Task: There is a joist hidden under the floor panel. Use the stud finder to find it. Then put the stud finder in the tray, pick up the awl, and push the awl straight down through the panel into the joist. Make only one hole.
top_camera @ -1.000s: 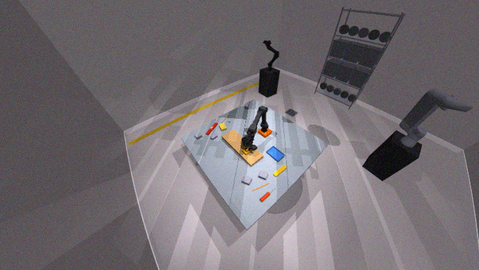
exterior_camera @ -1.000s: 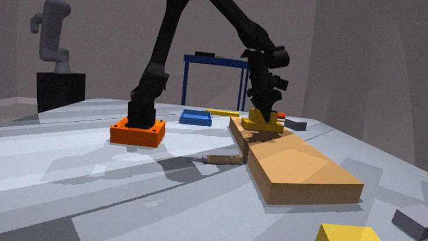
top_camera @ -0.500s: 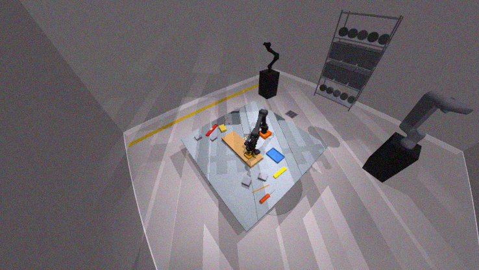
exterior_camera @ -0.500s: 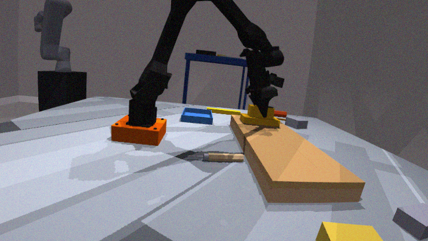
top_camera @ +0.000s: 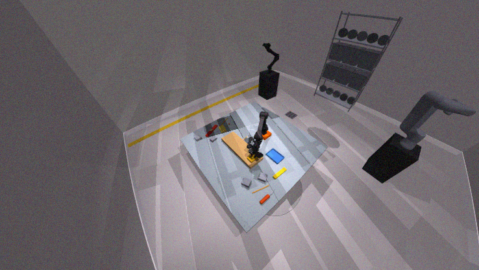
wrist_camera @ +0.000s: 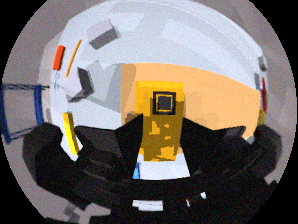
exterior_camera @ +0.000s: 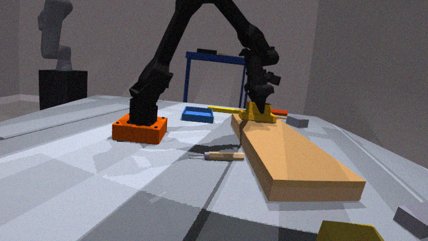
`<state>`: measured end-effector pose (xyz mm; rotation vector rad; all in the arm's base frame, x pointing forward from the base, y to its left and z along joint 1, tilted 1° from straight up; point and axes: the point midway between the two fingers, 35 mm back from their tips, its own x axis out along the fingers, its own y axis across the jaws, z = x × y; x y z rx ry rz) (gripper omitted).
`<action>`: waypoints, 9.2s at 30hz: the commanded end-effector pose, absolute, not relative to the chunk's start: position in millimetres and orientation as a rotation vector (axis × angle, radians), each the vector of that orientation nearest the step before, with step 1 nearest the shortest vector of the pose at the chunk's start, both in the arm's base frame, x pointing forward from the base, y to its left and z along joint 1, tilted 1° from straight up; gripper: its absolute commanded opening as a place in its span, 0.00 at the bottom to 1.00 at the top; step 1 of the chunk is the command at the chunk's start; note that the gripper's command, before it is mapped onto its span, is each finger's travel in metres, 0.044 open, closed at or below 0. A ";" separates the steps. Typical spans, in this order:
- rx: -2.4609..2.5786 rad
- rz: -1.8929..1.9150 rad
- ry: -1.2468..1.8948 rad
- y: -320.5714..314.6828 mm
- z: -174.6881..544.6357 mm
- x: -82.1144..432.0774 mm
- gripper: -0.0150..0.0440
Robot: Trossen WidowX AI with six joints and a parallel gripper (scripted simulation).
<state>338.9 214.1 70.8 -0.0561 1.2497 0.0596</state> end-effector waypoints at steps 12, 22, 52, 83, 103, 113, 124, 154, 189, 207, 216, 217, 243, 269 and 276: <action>-0.050 0.067 1.252 217.4 70.5 338.5 0.25; -0.053 0.065 1.252 187.9 70.3 340.9 0.25; -0.060 0.059 1.251 94.3 70.6 348.1 0.25; -0.068 0.053 1.251 -2.5 72.3 355.3 0.25; -0.073 0.050 1.251 -64.9 74.0 359.8 0.25; -0.076 0.048 1.251 -96.0 75.1 362.0 0.25; -0.079 0.046 1.251 -130.3 76.5 364.4 0.25; -0.078 0.049 1.249 -177.1 78.6 367.9 0.25; -0.137 0.119 1.248 -142.9 176.7 376.2 0.25; -0.318 0.373 1.229 -20.4 167.8 392.0 0.25; -0.409 0.499 1.213 40.0 163.2 385.3 0.25; -0.419 0.513 1.211 46.6 162.7 384.0 0.25; -0.682 0.873 1.135 200.3 148.8 312.3 0.25; -0.944 1.226 1.015 301.7 134.1 185.5 0.25; -1.014 1.319 0.974 317.6 130.1 145.7 0.25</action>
